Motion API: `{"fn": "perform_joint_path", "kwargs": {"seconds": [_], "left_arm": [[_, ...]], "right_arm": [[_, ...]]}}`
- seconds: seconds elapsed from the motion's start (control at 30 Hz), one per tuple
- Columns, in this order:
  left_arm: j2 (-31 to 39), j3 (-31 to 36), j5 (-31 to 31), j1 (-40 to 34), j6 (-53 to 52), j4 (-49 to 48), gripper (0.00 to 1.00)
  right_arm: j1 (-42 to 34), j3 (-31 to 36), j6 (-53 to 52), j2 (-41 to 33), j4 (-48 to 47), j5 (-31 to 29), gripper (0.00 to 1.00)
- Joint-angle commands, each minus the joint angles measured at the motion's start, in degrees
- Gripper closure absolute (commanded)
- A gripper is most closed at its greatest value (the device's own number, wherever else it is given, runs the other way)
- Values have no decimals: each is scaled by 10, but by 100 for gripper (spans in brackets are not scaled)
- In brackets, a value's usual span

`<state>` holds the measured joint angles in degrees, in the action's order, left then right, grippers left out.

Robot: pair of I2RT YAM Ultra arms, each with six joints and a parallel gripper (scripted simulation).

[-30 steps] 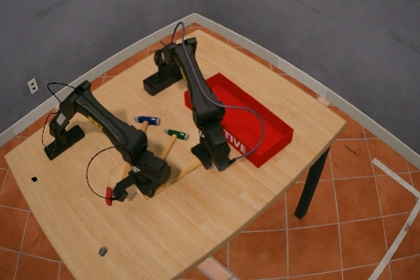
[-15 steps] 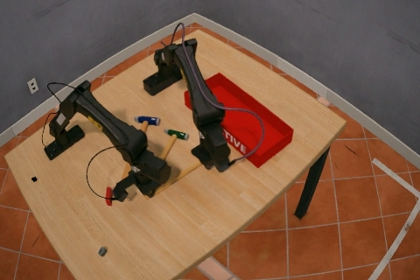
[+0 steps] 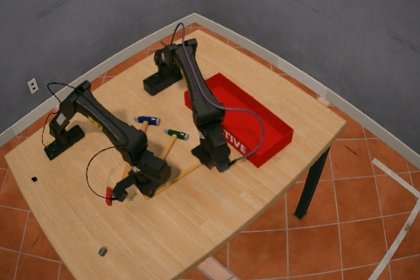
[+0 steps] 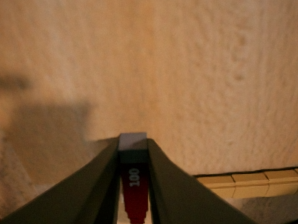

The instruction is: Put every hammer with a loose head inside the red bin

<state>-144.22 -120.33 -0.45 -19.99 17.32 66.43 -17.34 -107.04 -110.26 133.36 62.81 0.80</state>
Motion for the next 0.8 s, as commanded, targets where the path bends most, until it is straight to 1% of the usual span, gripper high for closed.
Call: {"fn": "perform_joint_path", "kwargs": {"seconds": [0.0,0.03,0.07,0.33,0.4,0.77], "left_arm": [[16,5,4,-1,-1,-6,93],[16,5,4,-1,-1,-6,100],[16,5,4,-1,-1,-6,91],[18,8,8,5,-7,-6,91],[18,8,-6,6,-7,7,91],[18,10,-38,19,-8,24,91]], "right_arm": [[3,6,3,-5,2,-8,82],[3,6,3,-5,2,-8,82],[3,6,3,-5,2,-8,82],[9,12,7,-9,15,-22,82],[11,12,7,-8,18,-26,82],[17,13,3,-3,30,-43,82]]}}
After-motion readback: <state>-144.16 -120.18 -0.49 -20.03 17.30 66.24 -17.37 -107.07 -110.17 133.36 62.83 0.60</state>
